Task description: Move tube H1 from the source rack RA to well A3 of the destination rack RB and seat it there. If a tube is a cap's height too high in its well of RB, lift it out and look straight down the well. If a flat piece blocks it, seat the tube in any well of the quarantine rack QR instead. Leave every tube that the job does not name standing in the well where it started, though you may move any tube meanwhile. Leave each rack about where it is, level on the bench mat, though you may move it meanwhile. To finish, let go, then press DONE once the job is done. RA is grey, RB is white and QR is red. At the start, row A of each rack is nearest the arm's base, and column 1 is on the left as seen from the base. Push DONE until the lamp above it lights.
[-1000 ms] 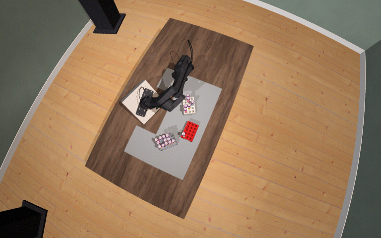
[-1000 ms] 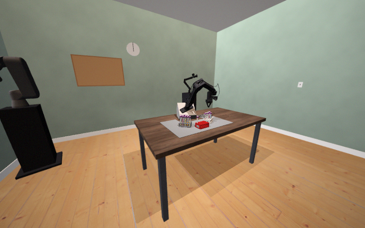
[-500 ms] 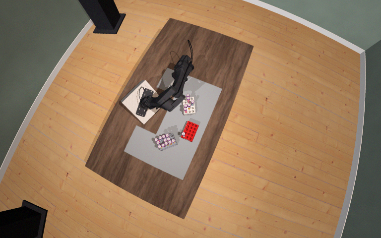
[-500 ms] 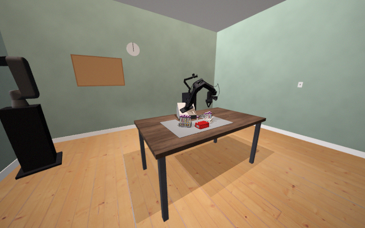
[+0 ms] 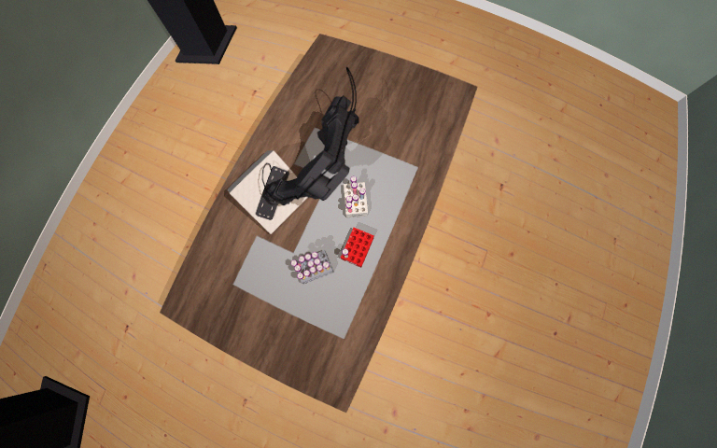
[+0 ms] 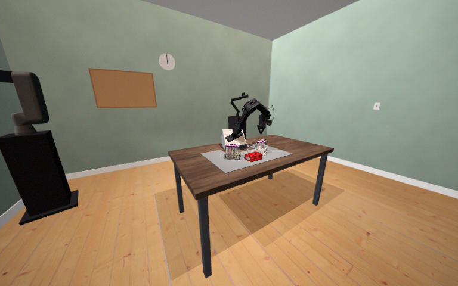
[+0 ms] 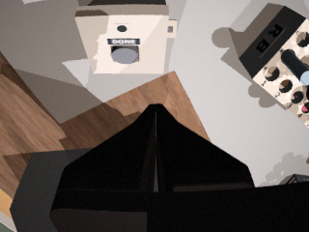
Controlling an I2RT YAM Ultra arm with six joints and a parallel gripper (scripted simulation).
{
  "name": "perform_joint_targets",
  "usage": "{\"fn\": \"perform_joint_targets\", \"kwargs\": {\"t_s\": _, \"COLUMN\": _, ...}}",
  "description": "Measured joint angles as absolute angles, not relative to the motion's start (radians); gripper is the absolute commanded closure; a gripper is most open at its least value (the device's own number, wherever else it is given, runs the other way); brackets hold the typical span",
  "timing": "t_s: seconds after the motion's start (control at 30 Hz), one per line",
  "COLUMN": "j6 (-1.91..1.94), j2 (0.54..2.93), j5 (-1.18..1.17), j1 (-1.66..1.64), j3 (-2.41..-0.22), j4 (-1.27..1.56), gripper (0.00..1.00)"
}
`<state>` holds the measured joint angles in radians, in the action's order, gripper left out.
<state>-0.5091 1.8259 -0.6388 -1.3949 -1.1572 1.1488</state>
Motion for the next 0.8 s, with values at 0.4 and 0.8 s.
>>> {"fn": "perform_joint_targets", "kwargs": {"t_s": 0.4, "j6": -0.585, "j2": 1.898, "j5": -0.626, "j1": -1.447, "j3": -1.186, "j4": 1.14, "gripper": 1.0}}
{"fn": "perform_joint_targets", "kwargs": {"t_s": 0.8, "j6": -0.593, "j2": 1.898, "j5": -0.626, "j1": -1.447, "j3": -1.187, "j4": 1.14, "gripper": 1.0}}
